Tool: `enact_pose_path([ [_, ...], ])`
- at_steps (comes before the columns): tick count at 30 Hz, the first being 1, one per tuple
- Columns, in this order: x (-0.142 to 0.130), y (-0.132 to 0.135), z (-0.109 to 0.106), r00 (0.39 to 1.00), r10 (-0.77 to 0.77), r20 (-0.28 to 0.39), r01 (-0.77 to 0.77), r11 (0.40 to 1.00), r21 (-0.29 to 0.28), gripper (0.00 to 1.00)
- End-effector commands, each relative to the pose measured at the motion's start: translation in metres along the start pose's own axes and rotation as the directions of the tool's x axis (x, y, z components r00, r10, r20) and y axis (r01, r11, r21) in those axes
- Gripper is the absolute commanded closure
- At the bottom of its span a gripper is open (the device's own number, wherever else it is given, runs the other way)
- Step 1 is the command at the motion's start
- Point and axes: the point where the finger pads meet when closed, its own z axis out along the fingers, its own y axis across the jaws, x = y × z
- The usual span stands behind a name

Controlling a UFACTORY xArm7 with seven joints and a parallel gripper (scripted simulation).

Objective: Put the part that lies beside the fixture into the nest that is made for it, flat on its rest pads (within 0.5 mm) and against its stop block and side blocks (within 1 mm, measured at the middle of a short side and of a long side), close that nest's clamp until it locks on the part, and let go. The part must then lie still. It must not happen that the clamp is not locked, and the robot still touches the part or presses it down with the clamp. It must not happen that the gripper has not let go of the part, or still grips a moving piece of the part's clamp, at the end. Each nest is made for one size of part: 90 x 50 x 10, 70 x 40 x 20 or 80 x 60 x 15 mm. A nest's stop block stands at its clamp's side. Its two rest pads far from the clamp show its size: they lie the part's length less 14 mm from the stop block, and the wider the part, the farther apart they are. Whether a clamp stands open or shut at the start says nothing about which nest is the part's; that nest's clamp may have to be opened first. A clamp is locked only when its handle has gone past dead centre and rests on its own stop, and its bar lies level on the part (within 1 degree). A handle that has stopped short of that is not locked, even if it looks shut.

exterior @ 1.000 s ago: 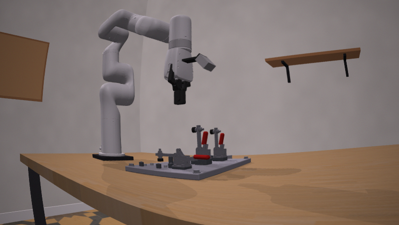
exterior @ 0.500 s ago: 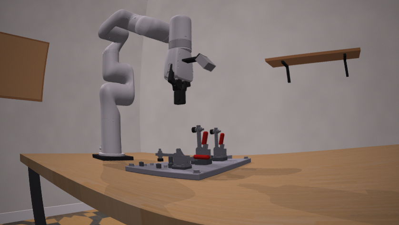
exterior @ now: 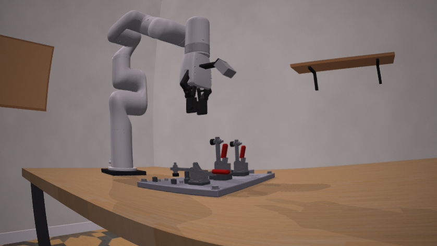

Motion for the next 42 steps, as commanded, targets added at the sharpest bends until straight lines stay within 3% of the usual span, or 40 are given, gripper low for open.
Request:
enact_pose_path([
  [1, 0.0012, 0.0001, -0.0016, 1.000, 0.000, -0.004, 0.000, 1.000, -0.001, 0.53],
  [24, 0.0012, 0.0001, -0.0016, 1.000, 0.000, -0.004, 0.000, 1.000, -0.001, 0.53],
  [25, 0.0012, 0.0001, -0.0016, 1.000, 0.000, -0.004, 0.000, 1.000, -0.001, 0.00],
  [42, 0.0012, 0.0001, -0.0016, 1.000, 0.000, -0.004, 0.000, 1.000, -0.001, 0.00],
])
